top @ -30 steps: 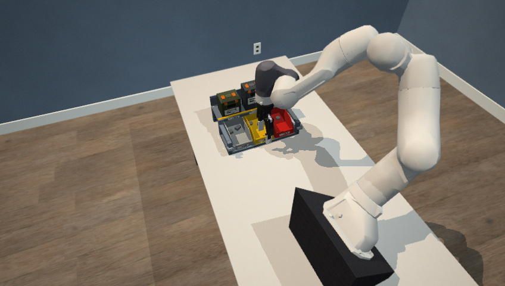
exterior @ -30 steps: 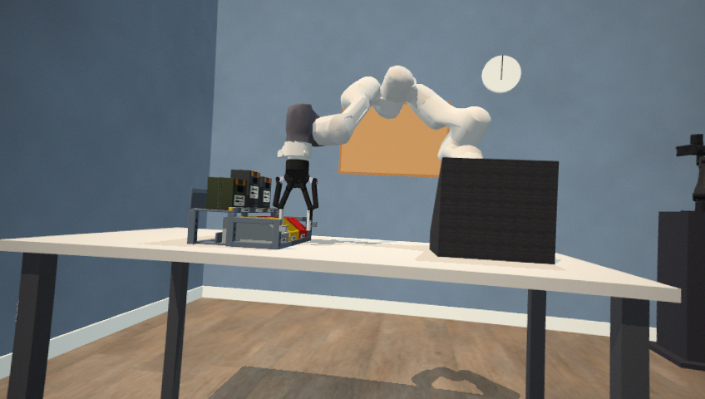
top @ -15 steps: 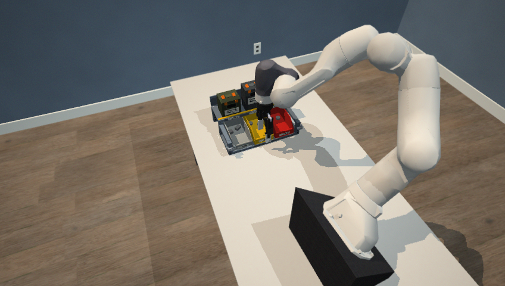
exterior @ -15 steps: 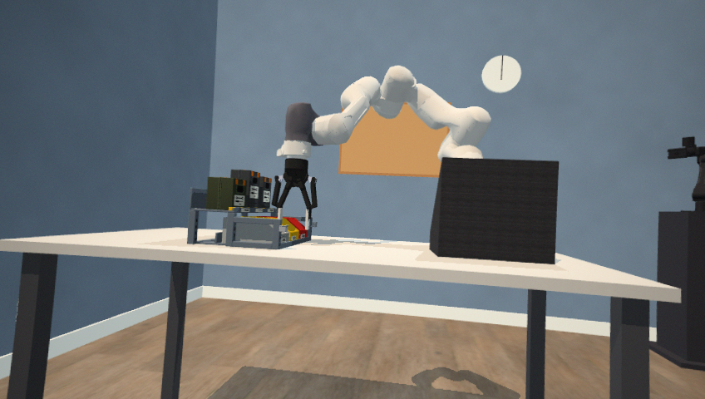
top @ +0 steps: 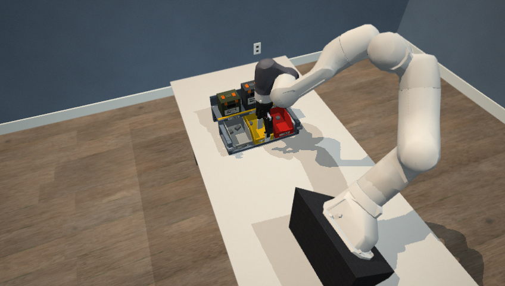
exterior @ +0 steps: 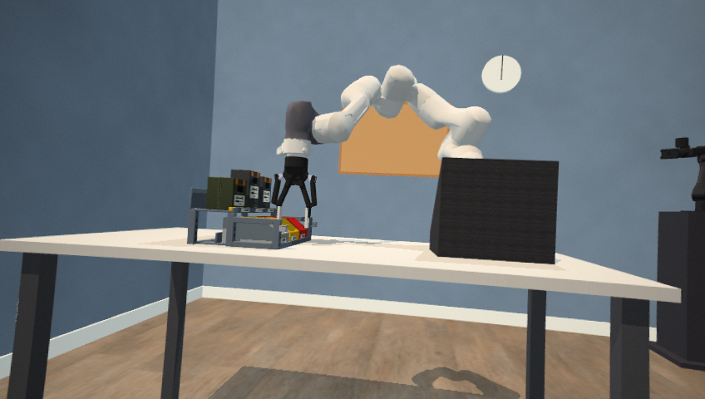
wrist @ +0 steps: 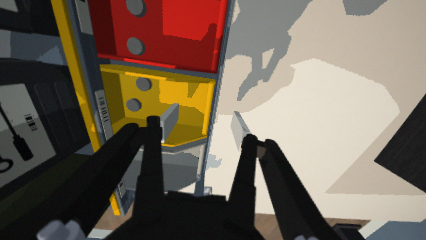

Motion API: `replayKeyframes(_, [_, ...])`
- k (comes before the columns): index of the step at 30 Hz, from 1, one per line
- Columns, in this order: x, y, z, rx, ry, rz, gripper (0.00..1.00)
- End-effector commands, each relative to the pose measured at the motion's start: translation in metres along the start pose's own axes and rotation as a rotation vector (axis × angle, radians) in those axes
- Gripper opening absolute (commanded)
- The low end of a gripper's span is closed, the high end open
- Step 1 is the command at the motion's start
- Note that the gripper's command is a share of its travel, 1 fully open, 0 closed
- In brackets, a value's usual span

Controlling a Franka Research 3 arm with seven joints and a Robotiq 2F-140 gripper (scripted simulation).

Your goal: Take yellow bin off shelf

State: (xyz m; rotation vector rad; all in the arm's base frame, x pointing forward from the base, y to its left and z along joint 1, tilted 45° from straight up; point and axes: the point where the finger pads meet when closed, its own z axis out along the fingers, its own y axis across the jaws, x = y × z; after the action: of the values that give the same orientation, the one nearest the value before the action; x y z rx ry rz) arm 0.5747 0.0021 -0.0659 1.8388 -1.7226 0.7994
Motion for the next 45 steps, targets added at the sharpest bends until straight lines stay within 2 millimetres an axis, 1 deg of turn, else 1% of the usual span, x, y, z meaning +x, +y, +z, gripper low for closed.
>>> replayKeyframes(1, [-0.001, 0.001, -0.002, -0.002, 0.000, 0.007, 0.57])
replayKeyframes(37, [0.000, 0.003, -0.005, -0.002, 0.000, 0.007, 0.57])
replayKeyframes(42, [0.001, 0.002, 0.006, -0.002, 0.000, 0.007, 0.57])
replayKeyframes(45, [0.001, 0.002, 0.006, -0.002, 0.000, 0.007, 0.57])
